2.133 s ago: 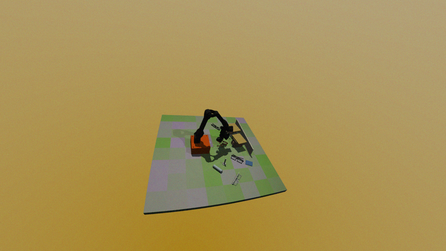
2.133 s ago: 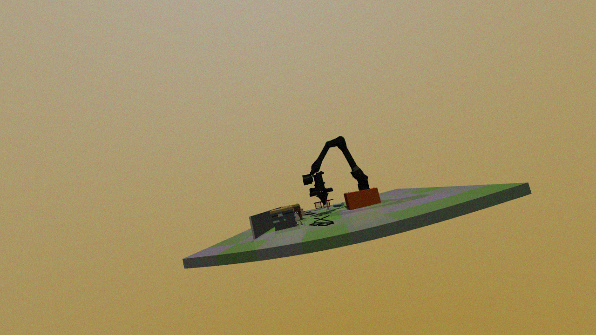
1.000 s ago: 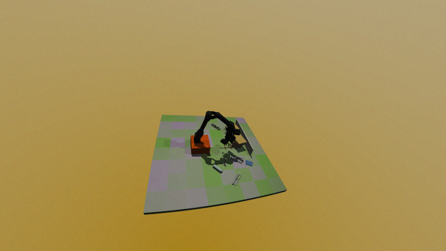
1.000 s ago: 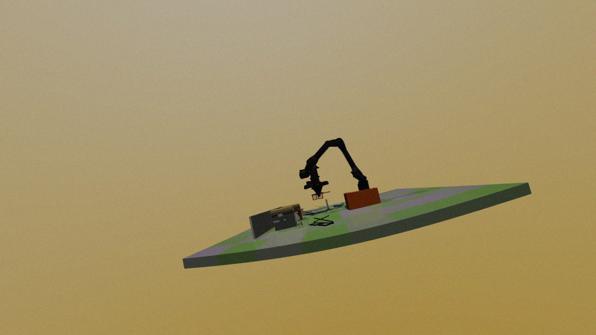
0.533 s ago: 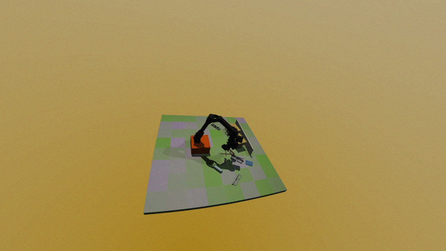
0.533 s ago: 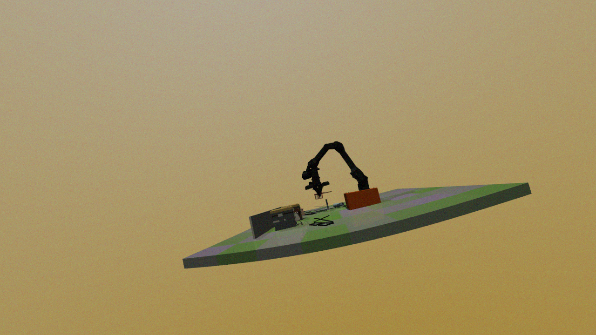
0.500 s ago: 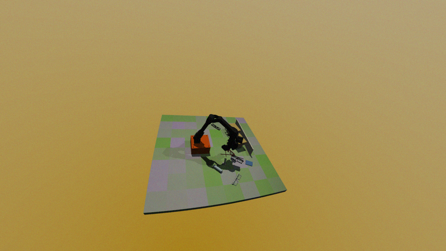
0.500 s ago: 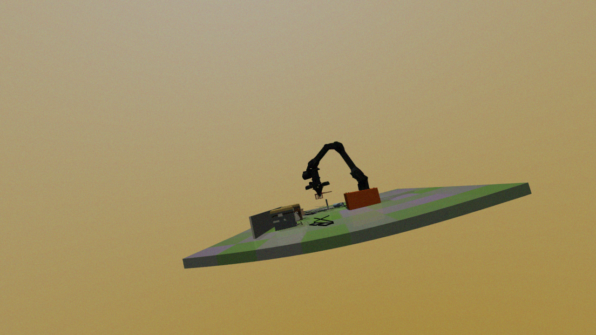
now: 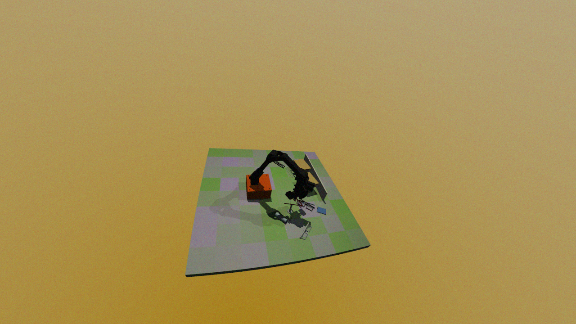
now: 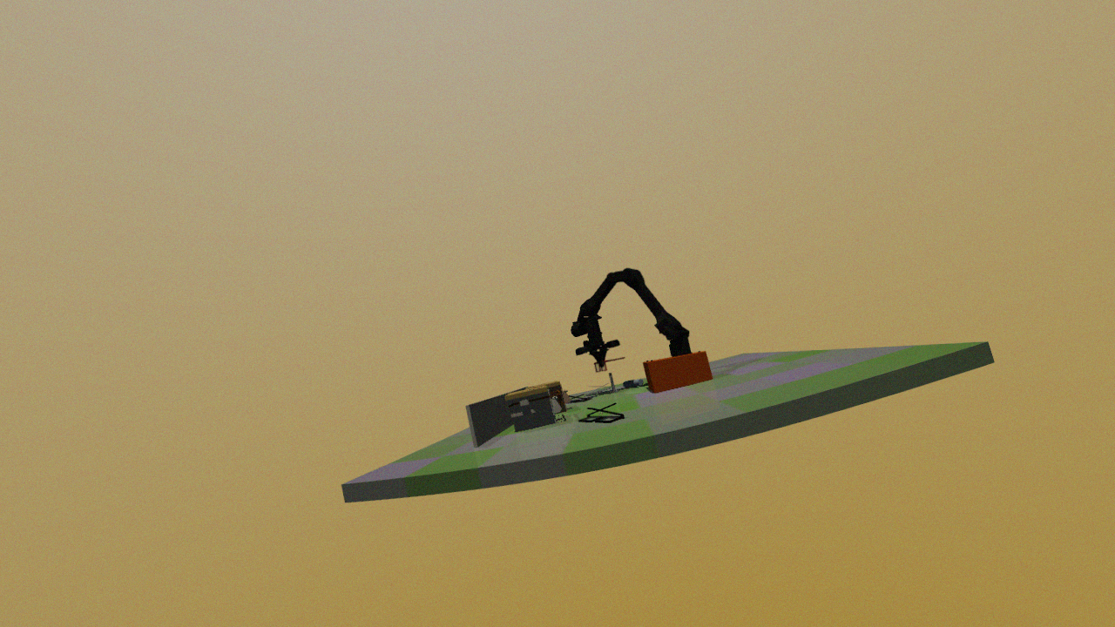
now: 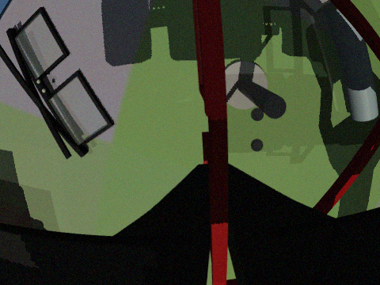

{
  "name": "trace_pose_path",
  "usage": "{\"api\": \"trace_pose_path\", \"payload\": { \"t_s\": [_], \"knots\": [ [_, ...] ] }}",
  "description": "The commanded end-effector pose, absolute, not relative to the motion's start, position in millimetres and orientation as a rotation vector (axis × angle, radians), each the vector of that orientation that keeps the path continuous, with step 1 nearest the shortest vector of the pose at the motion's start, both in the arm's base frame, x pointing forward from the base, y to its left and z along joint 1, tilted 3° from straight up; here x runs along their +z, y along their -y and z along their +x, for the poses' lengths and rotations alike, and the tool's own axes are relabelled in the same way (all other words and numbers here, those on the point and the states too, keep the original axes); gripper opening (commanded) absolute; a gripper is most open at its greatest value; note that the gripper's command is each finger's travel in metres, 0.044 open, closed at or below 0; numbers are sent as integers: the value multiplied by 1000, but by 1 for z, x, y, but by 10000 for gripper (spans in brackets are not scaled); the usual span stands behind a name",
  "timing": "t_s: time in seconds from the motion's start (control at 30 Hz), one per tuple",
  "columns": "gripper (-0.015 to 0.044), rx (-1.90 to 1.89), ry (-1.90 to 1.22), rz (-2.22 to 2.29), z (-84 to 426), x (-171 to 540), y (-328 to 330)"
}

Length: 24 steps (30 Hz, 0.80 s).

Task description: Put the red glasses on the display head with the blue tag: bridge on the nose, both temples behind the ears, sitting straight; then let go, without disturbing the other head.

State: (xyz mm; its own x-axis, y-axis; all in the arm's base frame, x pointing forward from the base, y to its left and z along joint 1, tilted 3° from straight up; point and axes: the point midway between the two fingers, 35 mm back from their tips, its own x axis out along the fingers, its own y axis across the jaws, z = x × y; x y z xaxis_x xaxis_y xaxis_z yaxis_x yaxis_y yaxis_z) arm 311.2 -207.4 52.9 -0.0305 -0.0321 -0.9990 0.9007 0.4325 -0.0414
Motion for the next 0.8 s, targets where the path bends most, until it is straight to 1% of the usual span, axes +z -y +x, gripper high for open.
{"api": "trace_pose_path", "payload": {
  "t_s": [0.0, 0.37, 0.77],
  "knots": [
    [0, -912, -1391, 835, 312, 54, 210],
    [0, -912, -1391, 834, 310, -4, 213],
    [0, -912, -1391, 835, 317, -5, 214]
  ]
}}
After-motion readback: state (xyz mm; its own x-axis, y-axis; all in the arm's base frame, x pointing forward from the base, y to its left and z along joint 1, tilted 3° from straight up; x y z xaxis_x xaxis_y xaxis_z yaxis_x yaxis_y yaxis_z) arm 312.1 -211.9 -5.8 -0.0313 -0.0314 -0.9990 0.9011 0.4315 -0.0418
